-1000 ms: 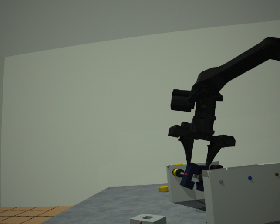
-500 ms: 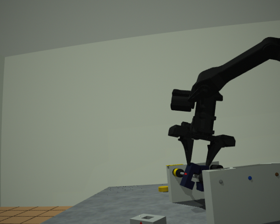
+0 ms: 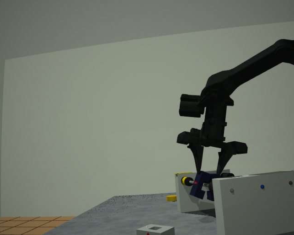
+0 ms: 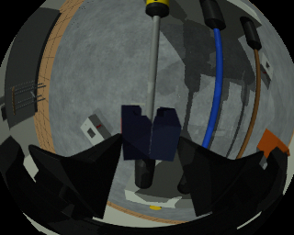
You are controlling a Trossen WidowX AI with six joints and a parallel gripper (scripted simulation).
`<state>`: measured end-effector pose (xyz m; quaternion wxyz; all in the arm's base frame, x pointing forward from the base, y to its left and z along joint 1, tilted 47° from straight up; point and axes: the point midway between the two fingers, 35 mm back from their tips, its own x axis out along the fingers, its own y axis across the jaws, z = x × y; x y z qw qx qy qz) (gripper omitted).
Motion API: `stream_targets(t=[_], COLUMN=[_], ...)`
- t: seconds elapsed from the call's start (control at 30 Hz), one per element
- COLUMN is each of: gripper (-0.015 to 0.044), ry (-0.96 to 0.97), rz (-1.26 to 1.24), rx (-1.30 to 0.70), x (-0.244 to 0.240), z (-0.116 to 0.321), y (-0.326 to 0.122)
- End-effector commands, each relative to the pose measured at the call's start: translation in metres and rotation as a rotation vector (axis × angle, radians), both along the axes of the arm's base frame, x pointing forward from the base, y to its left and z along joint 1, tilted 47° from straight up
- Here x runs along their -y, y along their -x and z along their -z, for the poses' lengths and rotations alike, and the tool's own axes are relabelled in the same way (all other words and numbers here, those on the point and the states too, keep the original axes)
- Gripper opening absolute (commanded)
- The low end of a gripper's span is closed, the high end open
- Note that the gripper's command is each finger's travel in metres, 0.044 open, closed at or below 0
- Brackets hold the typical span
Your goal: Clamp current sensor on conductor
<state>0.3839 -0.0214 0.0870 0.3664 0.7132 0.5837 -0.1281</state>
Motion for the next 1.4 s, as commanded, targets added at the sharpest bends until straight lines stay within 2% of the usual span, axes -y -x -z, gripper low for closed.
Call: stream_targets(t=[0.0, 0.63, 1.17, 1.2, 1.37], gripper=[0.0, 0.0, 0.042, 0.044, 0.044], ry=[0.012, 0.055, 0.043, 0.043, 0.043], rz=[-0.014, -0.156, -0.135, -0.135, -0.135], rx=[-0.004, -0.146, -0.138, -0.138, -0.138], x=[0.001, -0.003, -0.004, -0.004, -0.004], z=[-0.001, -0.003, -0.002, -0.002, -0.002], y=[-0.003, -0.015, -0.012, -0.012, -0.012])
